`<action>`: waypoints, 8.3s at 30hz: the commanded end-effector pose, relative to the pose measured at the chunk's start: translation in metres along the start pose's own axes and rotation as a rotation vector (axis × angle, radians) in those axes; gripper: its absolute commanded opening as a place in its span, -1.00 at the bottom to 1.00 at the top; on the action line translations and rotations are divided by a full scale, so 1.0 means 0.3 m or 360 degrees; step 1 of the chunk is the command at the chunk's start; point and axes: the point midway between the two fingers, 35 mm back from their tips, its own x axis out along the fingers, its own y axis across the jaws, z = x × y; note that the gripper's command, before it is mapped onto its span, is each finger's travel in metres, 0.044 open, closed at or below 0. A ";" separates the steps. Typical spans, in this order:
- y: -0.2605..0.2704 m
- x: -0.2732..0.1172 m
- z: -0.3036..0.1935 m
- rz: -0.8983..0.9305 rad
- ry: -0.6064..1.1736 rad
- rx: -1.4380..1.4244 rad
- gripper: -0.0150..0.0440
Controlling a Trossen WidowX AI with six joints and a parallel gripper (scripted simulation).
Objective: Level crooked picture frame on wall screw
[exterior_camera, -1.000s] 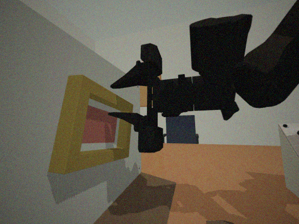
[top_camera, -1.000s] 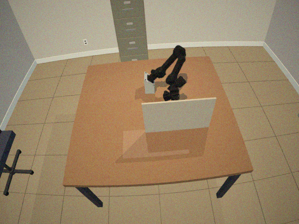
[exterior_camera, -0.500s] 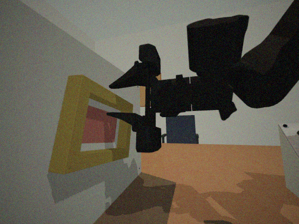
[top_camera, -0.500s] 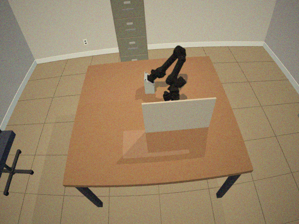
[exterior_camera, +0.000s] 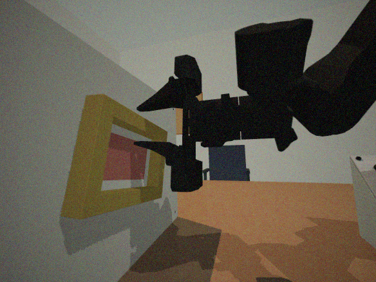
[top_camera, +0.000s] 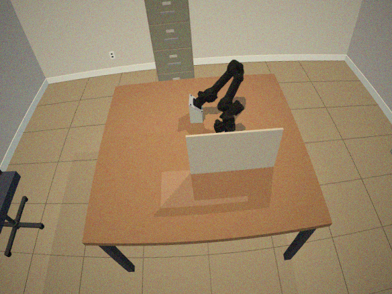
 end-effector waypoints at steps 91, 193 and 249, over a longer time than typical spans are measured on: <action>0.032 0.004 -0.005 0.0004 0.0011 0.0010 -0.49; 0.048 0.004 -0.015 0.0004 0.0011 0.0010 -0.49; 0.050 0.004 -0.038 0.0004 0.0011 0.0010 -0.49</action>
